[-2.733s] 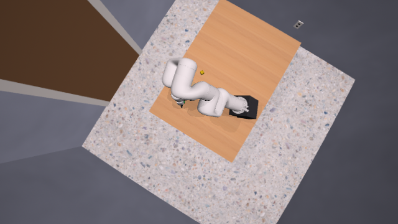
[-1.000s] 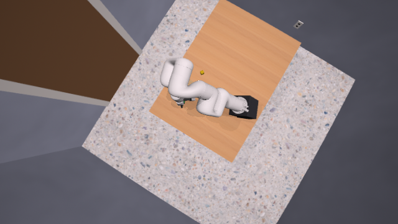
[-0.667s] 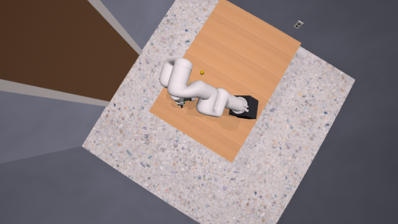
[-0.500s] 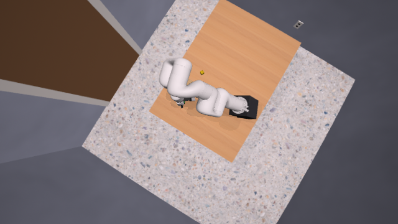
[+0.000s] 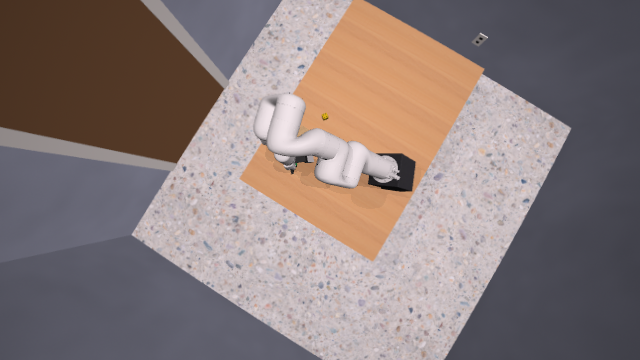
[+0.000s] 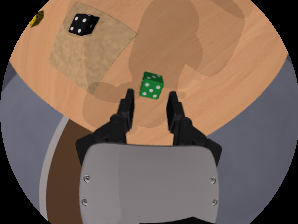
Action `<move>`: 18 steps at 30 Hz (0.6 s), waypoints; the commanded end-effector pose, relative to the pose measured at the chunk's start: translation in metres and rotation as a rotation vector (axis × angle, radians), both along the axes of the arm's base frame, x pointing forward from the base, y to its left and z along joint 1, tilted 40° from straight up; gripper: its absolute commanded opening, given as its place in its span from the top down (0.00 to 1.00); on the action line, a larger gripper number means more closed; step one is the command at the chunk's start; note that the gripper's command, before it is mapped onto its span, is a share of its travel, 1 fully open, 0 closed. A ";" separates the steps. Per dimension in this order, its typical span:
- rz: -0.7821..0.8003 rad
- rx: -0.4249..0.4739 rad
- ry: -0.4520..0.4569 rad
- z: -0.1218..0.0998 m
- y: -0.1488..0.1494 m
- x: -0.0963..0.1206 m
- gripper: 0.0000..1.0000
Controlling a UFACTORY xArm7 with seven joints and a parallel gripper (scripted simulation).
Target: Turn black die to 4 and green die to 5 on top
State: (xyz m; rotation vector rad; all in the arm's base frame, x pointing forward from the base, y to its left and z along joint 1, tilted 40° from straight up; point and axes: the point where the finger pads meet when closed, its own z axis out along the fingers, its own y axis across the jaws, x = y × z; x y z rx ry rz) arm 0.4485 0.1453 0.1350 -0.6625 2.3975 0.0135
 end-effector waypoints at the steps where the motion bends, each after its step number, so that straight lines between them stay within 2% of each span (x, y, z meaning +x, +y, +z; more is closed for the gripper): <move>1: 0.006 0.020 -0.038 -0.005 0.001 0.005 0.53; 18: 0.006 0.020 -0.037 -0.009 0.003 0.009 0.53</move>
